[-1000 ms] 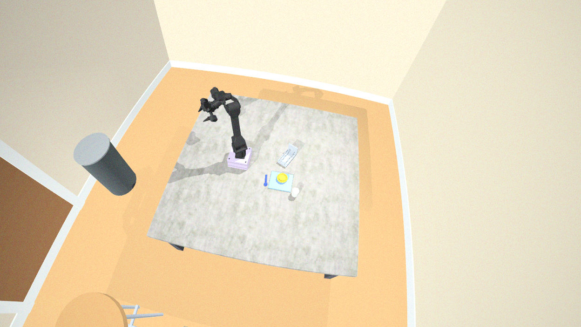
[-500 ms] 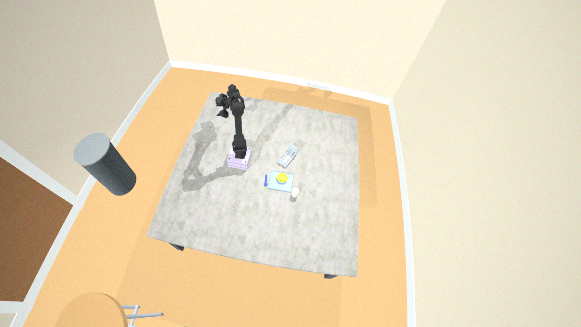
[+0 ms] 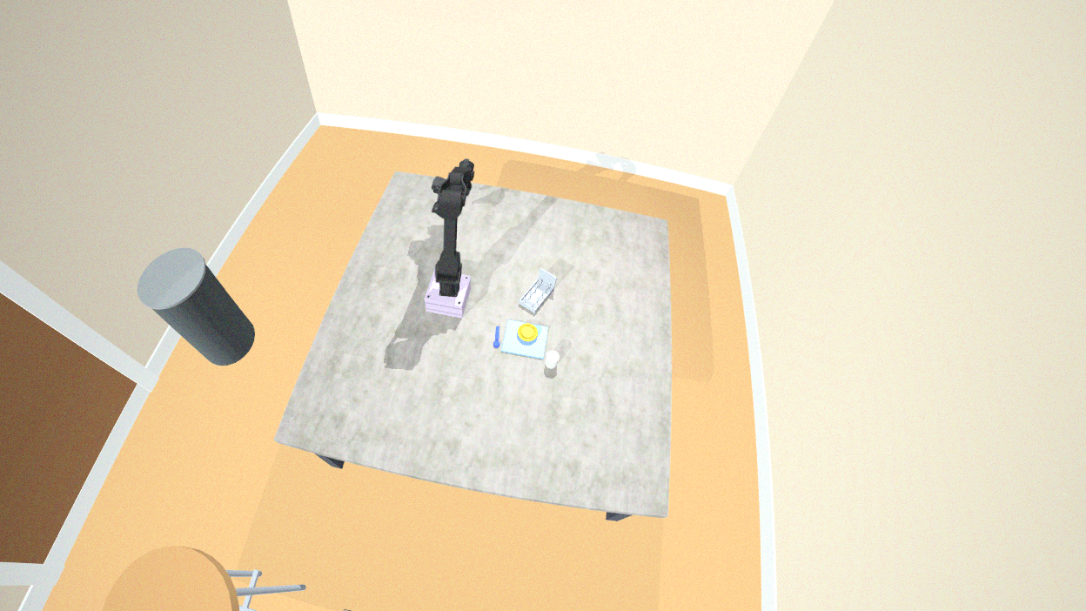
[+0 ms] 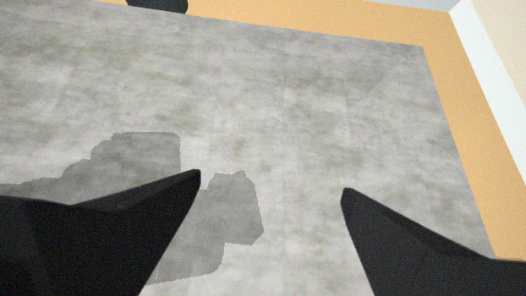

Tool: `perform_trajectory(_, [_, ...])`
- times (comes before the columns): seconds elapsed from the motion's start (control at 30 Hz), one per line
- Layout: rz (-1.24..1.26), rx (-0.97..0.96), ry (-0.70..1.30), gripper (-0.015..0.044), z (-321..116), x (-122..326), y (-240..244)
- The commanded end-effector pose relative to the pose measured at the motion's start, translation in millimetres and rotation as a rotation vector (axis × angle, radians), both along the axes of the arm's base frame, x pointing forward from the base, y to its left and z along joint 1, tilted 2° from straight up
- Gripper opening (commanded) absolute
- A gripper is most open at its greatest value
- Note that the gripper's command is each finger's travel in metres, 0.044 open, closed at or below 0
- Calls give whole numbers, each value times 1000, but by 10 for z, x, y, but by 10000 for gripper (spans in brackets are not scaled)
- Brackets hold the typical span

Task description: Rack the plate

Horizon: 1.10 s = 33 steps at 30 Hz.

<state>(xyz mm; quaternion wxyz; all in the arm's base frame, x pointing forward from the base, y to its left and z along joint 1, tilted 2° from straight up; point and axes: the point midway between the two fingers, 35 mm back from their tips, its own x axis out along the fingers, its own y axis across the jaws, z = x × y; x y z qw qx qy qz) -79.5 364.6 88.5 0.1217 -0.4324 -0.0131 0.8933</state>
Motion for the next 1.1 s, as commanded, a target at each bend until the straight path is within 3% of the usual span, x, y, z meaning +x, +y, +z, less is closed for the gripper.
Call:
perform_trajectory(0.0, [-107,-36,-14,400,-35,278,20])
perform_trajectory(0.53, [-566,-154,-48,400,-114,1492,-66])
perform_trajectory(1.07, [-1078,-287,-48,400,-197,2697,-605])
